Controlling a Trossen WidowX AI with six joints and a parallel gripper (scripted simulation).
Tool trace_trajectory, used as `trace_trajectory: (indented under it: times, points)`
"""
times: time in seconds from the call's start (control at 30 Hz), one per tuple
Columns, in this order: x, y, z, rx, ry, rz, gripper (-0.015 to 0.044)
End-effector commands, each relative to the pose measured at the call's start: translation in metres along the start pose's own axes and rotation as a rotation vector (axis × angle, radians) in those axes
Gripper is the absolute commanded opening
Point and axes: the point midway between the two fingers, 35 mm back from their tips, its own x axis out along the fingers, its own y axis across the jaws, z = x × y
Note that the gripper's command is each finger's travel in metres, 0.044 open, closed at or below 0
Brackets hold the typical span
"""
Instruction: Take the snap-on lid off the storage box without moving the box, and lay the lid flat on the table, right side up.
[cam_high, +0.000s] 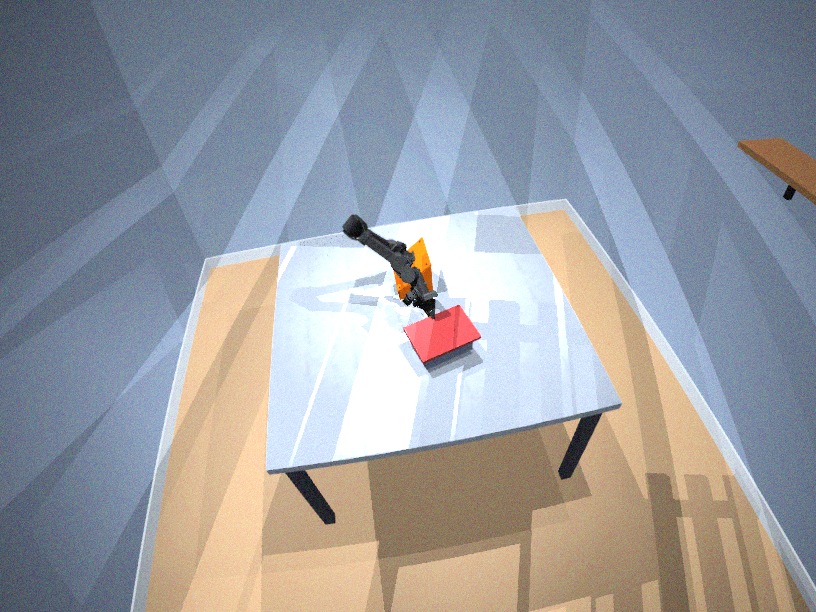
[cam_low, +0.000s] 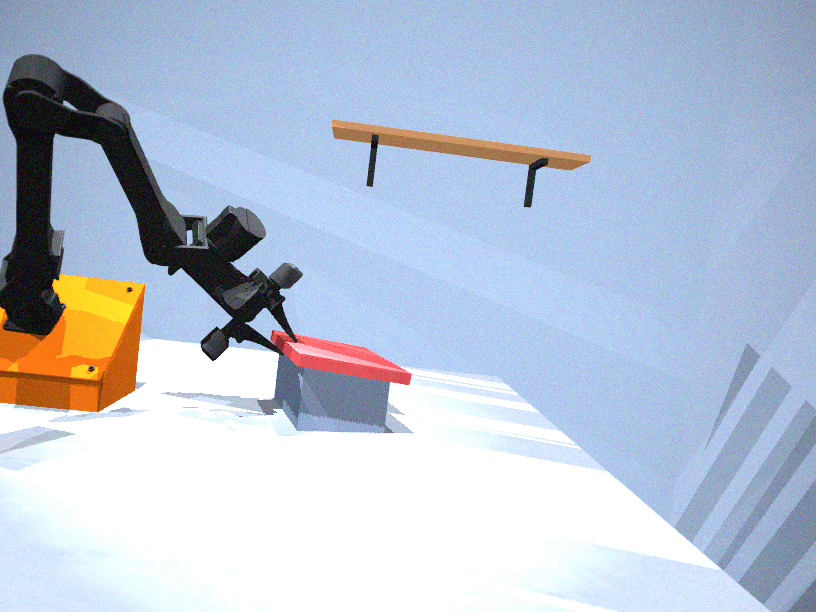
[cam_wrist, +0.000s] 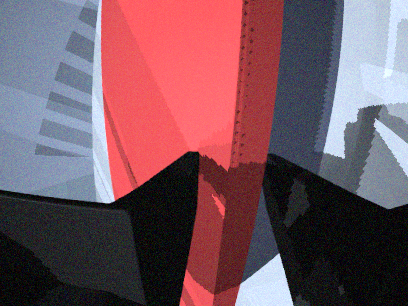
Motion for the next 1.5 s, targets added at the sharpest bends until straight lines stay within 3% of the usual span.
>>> trace_trajectory:
  times: [0.0, 1.47]
  points:
    - [0.000, 0.000, 0.000, -0.001, 0.001, 0.000, 0.0000]
    - [-0.018, 0.037, 0.000, -0.001, 0.001, -0.001, 0.0000]
